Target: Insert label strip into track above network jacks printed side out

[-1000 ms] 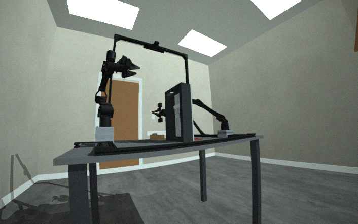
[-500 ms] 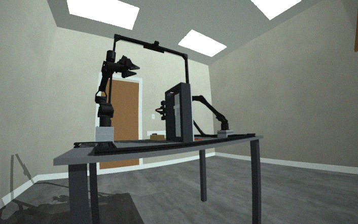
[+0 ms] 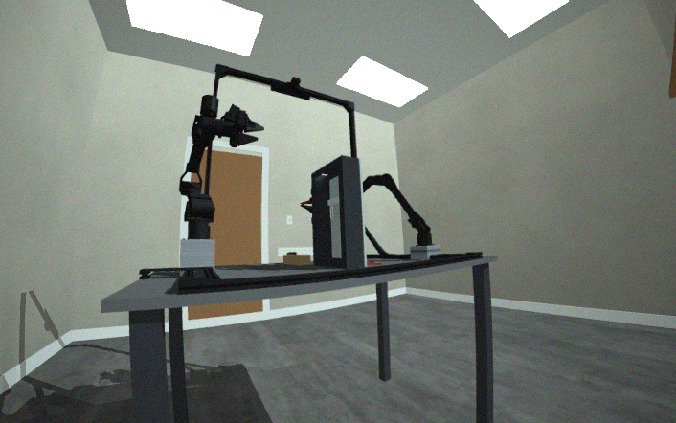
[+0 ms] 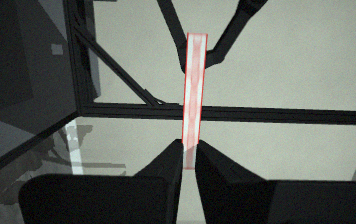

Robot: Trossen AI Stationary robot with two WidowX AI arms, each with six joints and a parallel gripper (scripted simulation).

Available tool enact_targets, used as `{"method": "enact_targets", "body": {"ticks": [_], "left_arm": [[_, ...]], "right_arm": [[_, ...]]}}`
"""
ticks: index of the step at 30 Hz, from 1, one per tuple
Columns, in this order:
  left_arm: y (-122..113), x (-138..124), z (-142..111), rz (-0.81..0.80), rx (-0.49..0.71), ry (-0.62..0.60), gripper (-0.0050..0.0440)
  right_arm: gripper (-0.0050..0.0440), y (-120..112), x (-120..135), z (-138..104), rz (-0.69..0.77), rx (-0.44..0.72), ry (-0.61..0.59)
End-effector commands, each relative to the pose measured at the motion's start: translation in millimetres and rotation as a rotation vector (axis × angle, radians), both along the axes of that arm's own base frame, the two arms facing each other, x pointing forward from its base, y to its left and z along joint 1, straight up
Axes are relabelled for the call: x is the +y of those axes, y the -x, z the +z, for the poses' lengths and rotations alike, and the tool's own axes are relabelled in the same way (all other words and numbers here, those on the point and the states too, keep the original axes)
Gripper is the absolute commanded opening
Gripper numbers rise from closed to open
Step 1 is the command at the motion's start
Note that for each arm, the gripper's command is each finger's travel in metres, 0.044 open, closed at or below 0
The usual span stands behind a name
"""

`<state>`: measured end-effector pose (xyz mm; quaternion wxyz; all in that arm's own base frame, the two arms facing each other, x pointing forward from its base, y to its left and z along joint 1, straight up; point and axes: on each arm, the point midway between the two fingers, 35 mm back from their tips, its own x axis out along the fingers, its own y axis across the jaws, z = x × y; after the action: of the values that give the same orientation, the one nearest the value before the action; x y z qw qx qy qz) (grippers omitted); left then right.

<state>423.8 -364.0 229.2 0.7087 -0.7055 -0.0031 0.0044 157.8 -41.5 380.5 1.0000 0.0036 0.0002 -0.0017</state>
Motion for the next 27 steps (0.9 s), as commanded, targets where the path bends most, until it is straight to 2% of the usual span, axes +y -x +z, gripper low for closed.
{"method": "enact_targets", "body": {"ticks": [1, 17, 25, 27], "left_arm": [[14, 16, 19, -0.001, -0.020, 0.029, -0.0050], [46, 56, 20, -0.002, -0.018, 0.030, -0.0050], [71, 71, 17, -0.029, -0.017, 0.027, -0.0050], [71, 71, 17, -0.029, -0.017, 0.027, -0.0050]], "right_arm": [[0.0440, 0, 2, 3, 0.003, -0.001, 0.013], [0.0440, 0, 2, 3, 0.003, -0.001, 0.013], [0.0440, 0, 2, 3, 0.003, -0.001, 0.013], [0.0440, 0, 2, 3, 0.003, -0.001, 0.013]]}}
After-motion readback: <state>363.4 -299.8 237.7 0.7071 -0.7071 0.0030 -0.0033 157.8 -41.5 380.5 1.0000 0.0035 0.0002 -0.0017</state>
